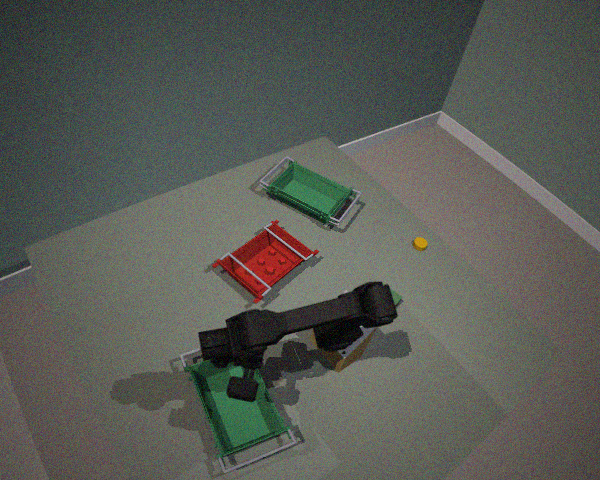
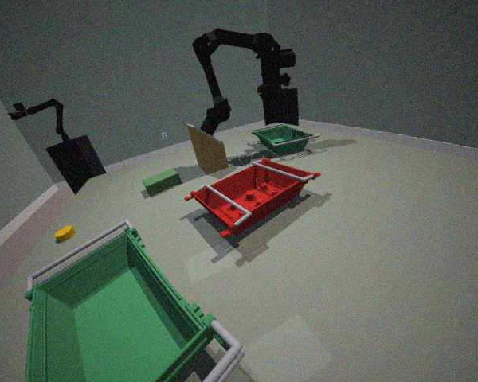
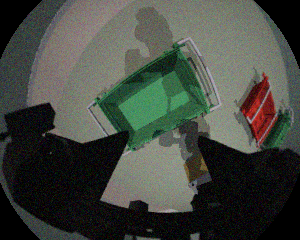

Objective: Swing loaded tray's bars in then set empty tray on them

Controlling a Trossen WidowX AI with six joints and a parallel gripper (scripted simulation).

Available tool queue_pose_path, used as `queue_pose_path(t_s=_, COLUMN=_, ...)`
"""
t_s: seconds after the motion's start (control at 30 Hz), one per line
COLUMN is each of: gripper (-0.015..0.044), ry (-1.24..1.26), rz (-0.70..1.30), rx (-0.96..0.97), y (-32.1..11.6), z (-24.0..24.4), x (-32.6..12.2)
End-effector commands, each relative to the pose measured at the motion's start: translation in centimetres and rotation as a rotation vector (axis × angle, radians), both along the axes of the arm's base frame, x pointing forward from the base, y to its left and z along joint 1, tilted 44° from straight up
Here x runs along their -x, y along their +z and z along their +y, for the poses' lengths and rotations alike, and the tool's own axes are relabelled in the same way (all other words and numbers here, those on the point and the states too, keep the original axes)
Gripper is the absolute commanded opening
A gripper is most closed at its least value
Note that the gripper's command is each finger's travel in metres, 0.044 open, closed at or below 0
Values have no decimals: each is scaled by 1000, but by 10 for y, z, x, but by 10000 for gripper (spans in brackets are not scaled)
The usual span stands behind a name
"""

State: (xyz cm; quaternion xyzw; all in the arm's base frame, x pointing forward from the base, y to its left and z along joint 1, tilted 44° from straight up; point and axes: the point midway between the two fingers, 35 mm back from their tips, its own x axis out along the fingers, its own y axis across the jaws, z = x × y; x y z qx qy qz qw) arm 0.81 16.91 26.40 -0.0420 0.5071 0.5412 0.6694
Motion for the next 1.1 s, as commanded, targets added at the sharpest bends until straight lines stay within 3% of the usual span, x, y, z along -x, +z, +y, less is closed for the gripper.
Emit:
queue_pose_path(t_s=0.0, gripper=440, ry=506, rz=-489, rx=-78, y=-28, z=5, x=4)
queue_pose_path(t_s=0.23, gripper=440, ry=1037, rz=-999, rx=-158, y=-59, z=11, x=11)
queue_pose_path(t_s=0.57, gripper=440, ry=1529, rz=-1484, rx=-233, y=-87, z=15, x=17)
queue_pose_path(t_s=1.07, gripper=440, ry=1549, rz=-1504, rx=-236, y=-89, z=15, x=17)
